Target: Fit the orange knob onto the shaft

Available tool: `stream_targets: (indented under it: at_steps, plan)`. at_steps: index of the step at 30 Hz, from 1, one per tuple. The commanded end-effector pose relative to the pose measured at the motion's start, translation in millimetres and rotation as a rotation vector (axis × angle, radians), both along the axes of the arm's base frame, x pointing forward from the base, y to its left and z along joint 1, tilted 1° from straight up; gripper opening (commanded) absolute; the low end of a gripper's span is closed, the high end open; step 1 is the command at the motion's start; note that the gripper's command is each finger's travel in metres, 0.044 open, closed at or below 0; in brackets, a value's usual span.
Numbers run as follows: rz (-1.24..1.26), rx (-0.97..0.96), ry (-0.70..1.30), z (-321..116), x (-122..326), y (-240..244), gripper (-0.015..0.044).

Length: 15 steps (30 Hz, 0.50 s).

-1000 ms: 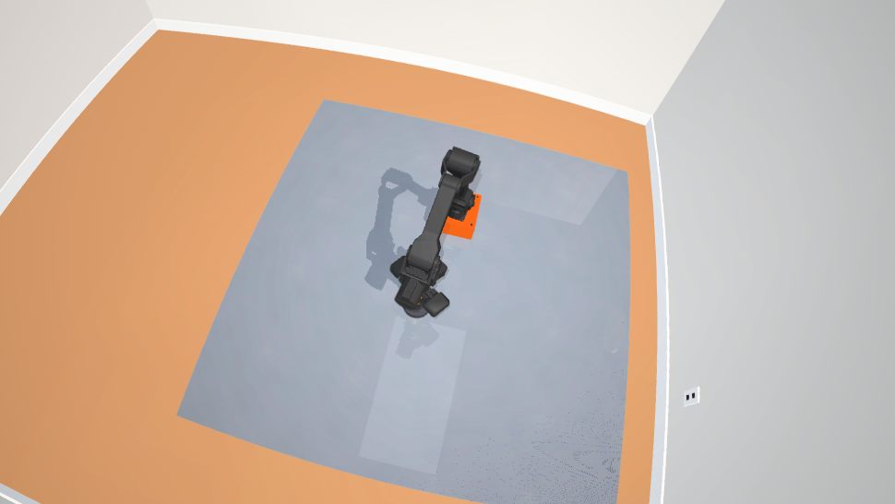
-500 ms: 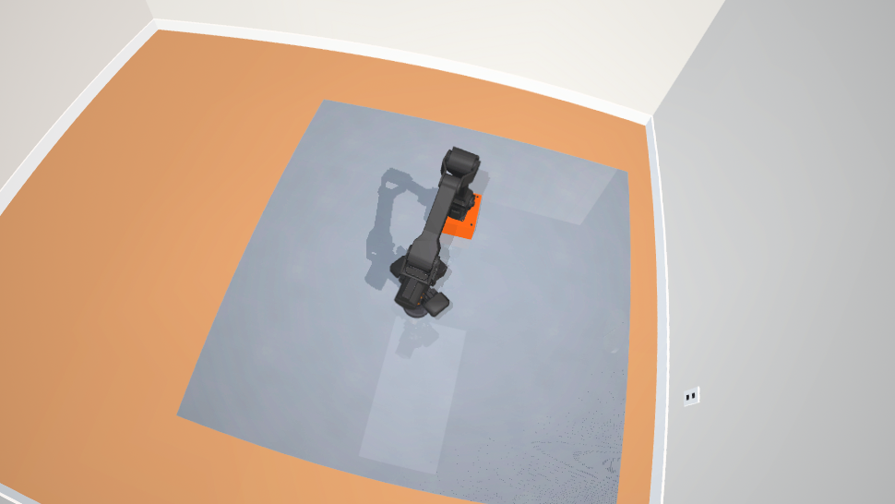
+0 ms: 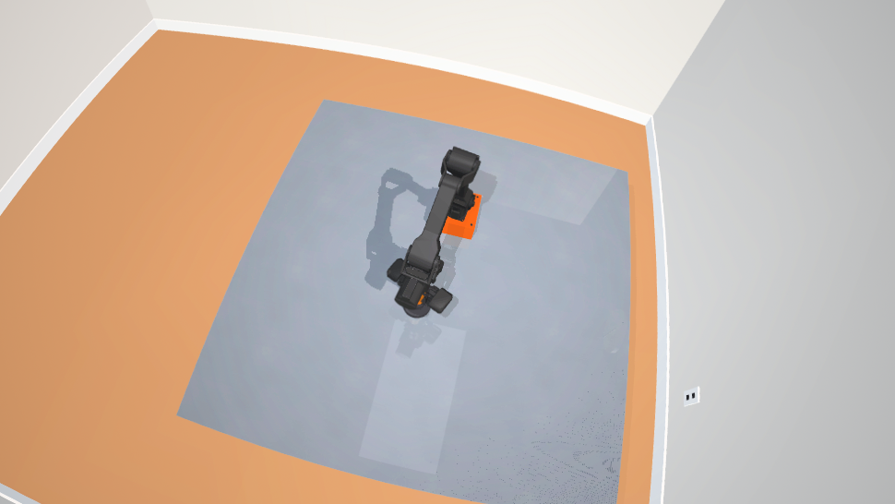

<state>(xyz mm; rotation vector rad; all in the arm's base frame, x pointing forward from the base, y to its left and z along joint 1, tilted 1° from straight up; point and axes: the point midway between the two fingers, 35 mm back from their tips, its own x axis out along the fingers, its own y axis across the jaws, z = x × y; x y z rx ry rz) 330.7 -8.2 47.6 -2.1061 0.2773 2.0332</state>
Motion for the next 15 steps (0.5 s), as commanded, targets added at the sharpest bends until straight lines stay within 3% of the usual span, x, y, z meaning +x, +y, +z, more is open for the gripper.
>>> stream_targets:
  at_steps: [1, 15]
  plan:
    - [0.007, 0.0, -0.003, -1.2, 0.4, 0.0, 0.0]
    - [0.007, 0.0, -0.003, -2.3, 0.7, -0.3, 0.0]
